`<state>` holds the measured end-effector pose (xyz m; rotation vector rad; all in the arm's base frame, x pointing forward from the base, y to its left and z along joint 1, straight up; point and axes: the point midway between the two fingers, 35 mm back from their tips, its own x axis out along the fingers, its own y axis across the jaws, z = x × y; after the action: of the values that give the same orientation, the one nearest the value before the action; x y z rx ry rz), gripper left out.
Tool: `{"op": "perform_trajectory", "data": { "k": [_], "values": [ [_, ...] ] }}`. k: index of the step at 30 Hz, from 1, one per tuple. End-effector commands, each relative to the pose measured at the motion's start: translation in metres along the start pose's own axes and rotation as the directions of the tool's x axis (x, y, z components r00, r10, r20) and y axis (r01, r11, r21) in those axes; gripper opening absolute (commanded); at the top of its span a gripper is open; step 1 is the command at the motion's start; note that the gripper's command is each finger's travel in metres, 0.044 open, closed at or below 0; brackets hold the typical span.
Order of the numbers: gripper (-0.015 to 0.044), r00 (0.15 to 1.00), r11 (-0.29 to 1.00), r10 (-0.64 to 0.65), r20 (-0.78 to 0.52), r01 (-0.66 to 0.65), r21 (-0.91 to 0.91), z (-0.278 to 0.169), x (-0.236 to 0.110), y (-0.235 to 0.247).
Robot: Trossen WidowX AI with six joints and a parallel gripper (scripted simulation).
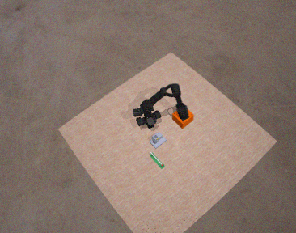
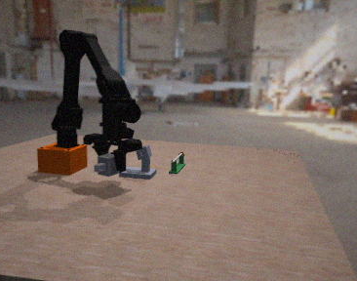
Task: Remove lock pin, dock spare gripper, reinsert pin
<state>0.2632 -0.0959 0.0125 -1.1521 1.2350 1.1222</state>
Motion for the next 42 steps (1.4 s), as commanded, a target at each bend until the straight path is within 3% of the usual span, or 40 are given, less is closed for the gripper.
{"op": "perform_trajectory", "data": {
  "k": [1,20,42],
  "values": [
    [0.0,1.0,0.995,-0.004,-0.004,0.004,-0.103,-0.001,-0.002,0.001],
    [0.0,1.0,0.844,-0.004,-0.005,0.001,-0.536,-0.001,-0.003,0.006],
    [0.0,1.0,0.452,-0.004,-0.006,-0.003,-0.892,-0.002,-0.005,0.012]
  ]
}}
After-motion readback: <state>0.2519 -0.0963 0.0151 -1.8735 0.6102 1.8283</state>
